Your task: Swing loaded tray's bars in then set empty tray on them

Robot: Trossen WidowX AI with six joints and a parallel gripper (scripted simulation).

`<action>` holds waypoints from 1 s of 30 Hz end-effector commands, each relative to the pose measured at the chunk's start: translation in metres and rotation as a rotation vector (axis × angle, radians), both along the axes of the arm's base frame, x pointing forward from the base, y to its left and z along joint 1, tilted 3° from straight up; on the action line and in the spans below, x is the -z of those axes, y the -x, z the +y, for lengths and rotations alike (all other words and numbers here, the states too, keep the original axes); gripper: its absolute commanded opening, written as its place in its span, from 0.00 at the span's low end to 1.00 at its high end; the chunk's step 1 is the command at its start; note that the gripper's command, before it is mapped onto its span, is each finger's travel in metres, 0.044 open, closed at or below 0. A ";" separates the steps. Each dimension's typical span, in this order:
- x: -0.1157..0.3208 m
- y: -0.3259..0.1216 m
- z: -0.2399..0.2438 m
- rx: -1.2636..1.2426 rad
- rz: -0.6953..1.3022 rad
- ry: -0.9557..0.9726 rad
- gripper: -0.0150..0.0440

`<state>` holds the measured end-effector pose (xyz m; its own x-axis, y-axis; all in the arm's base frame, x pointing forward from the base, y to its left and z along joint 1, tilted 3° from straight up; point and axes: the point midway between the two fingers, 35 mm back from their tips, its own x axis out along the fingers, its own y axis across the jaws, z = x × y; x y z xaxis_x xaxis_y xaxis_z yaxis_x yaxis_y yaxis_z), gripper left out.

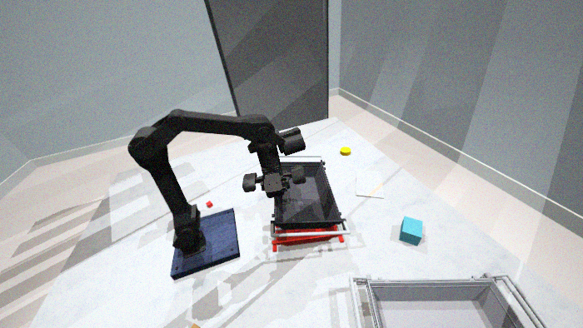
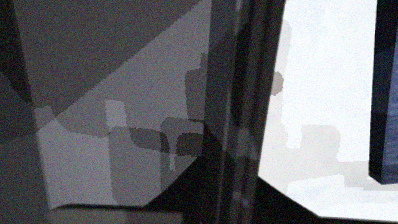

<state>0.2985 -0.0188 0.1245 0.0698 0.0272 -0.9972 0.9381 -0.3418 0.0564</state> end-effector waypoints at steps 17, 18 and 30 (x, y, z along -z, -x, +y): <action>0.014 0.006 0.003 0.001 0.022 -0.009 0.25; 0.014 0.006 0.003 0.001 0.022 -0.009 0.25; 0.014 0.006 0.003 0.001 0.022 -0.009 0.25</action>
<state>0.2963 -0.0175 0.1159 0.0704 0.0271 -0.9971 0.9381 -0.3418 0.0570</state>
